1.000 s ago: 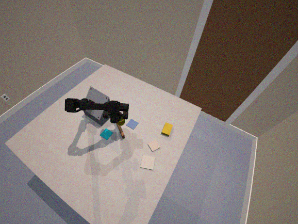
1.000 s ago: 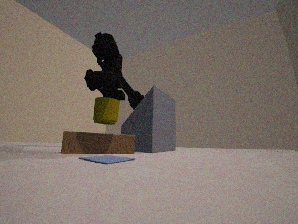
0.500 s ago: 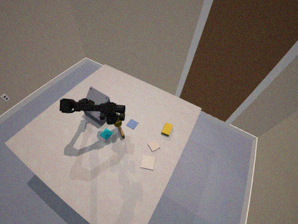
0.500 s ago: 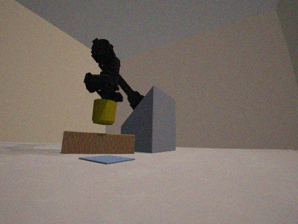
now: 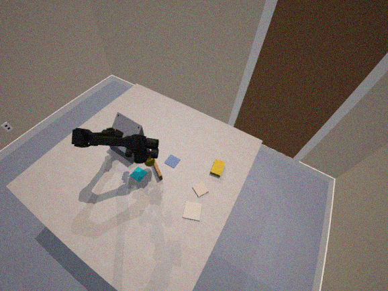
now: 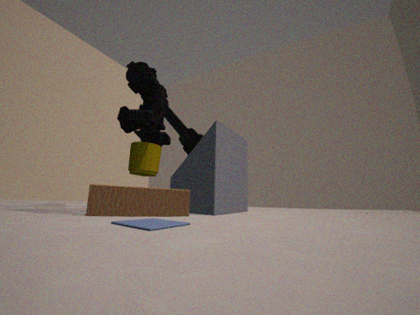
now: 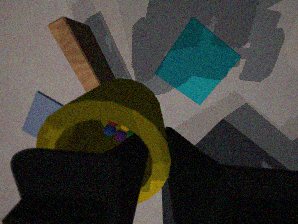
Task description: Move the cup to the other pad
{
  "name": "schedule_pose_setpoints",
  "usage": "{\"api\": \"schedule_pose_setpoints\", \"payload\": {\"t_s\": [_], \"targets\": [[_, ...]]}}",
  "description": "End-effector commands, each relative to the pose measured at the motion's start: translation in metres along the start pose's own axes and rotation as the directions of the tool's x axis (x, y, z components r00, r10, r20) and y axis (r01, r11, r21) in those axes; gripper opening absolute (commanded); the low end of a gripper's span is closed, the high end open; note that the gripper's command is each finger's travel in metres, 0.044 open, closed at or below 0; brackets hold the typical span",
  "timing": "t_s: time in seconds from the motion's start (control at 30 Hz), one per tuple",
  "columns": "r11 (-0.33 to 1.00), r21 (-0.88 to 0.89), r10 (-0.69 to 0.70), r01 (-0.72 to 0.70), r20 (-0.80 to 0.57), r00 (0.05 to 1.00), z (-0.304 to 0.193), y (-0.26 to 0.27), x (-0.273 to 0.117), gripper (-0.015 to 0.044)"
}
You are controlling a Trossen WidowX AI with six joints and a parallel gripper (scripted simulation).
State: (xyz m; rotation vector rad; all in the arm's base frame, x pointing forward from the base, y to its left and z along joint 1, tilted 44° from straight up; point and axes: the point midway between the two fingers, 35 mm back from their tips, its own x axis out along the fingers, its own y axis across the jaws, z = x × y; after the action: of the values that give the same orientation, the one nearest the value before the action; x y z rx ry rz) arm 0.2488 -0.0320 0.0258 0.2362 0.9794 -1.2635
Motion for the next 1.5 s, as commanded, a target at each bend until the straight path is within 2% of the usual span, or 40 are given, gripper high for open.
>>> {"api": "schedule_pose_setpoints", "payload": {"t_s": [0.0, 1.47], "targets": [[1.000, -0.005, -0.003, 0.003, 0.004, 1.000, 0.003, -0.006, 0.000, 0.0000], [1.000, -0.006, -0.006, 0.006, 0.006, 1.000, 0.038, -0.072, -0.001, 0.0000]]}}
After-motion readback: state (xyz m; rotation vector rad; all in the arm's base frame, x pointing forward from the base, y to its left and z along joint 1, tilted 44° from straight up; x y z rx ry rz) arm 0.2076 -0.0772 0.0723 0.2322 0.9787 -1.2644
